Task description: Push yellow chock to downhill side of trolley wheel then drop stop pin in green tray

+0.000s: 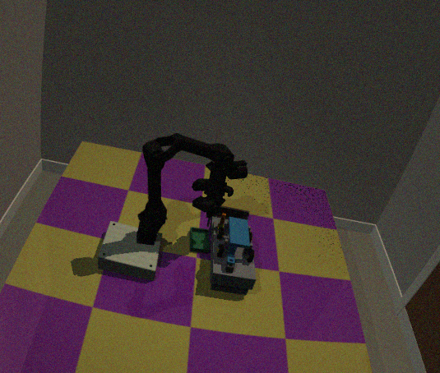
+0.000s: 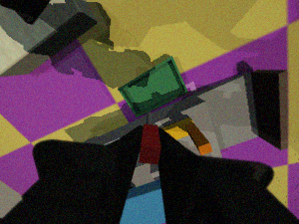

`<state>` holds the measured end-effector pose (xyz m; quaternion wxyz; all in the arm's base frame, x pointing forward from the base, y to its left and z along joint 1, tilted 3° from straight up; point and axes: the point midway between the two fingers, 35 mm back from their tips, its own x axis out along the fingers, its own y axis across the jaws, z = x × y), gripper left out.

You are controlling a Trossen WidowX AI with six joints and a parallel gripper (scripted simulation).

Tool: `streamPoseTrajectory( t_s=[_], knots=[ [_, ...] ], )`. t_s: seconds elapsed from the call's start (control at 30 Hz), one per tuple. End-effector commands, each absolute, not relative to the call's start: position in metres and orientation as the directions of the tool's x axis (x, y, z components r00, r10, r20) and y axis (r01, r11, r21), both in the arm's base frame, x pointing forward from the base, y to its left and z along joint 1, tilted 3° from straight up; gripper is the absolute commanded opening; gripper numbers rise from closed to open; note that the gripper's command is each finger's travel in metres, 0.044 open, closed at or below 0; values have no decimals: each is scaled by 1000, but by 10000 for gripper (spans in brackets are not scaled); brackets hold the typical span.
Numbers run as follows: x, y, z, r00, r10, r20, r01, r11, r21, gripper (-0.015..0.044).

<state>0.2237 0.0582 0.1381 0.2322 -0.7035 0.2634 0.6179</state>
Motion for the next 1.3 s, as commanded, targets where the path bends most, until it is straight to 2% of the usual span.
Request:
streamPoseTrajectory(
  t_s=[0.0, 0.57, 1.13, 1.27],
  knots=[
    [224, 58, 137, 92, -62, -994, -578, -816, -3, 0],
    [225, 54, 138, 75, 33, -997, -122, -992, -42, 0],
    [211, 57, 117, 67, 41, -997, -69, -997, -45, 0],
    [212, 58, 112, 68, 88, -994, -66, -994, -92, 0]
  ],
)
